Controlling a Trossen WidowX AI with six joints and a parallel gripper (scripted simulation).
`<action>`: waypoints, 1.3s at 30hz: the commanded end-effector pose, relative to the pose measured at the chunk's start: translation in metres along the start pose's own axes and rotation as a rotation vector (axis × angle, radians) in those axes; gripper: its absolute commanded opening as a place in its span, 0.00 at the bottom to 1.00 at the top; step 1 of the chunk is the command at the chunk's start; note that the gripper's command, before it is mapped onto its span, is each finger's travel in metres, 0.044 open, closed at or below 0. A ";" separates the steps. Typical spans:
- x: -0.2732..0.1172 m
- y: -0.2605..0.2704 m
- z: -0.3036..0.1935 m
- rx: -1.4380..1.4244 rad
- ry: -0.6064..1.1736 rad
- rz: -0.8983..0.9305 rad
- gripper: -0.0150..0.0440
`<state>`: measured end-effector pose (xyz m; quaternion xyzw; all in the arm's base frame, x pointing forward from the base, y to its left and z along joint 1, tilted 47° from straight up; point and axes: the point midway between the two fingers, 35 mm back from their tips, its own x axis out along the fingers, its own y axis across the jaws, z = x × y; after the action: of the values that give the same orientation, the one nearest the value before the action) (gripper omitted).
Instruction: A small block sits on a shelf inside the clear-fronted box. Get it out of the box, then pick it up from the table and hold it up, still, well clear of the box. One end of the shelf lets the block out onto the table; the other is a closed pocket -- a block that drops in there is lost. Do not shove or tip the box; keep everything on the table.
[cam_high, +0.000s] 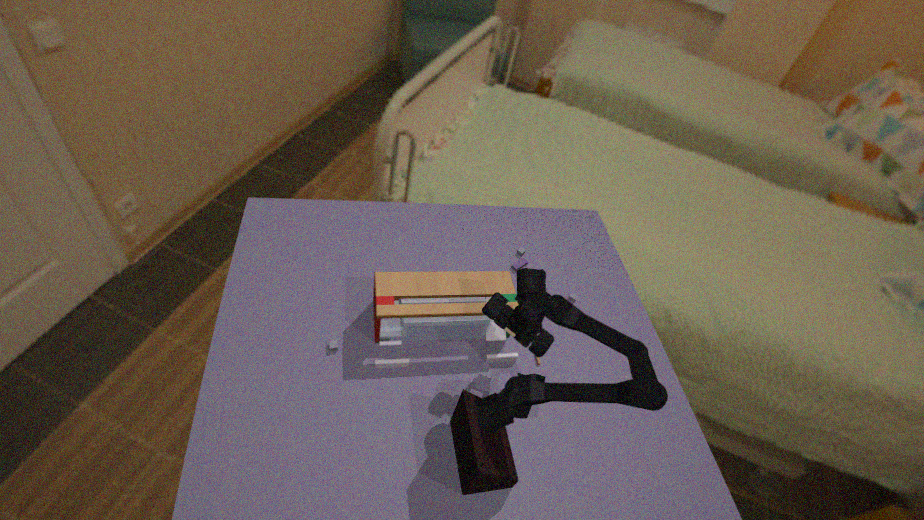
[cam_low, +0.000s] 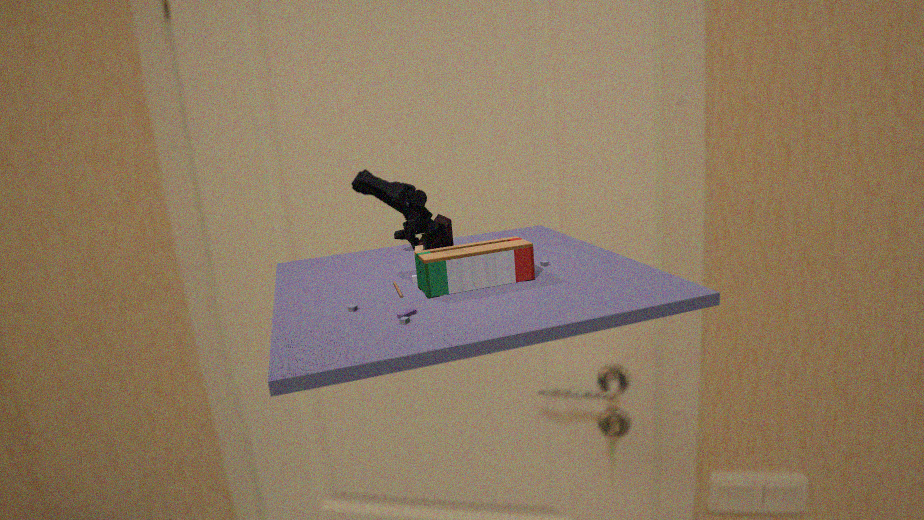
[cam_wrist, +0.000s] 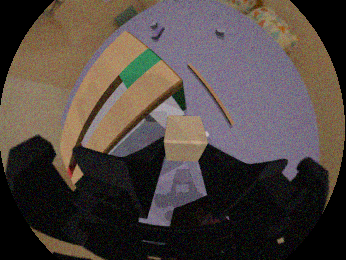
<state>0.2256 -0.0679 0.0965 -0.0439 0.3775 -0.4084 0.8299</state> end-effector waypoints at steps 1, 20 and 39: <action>-0.003 0.001 0.002 -0.144 -0.008 -0.005 0.25; -0.016 0.001 0.006 -0.919 -0.018 -0.045 0.25; -0.030 0.001 0.011 -1.694 -0.010 -0.103 0.25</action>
<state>0.2205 -0.0505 0.1187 -0.6404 0.5511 -0.0495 0.5327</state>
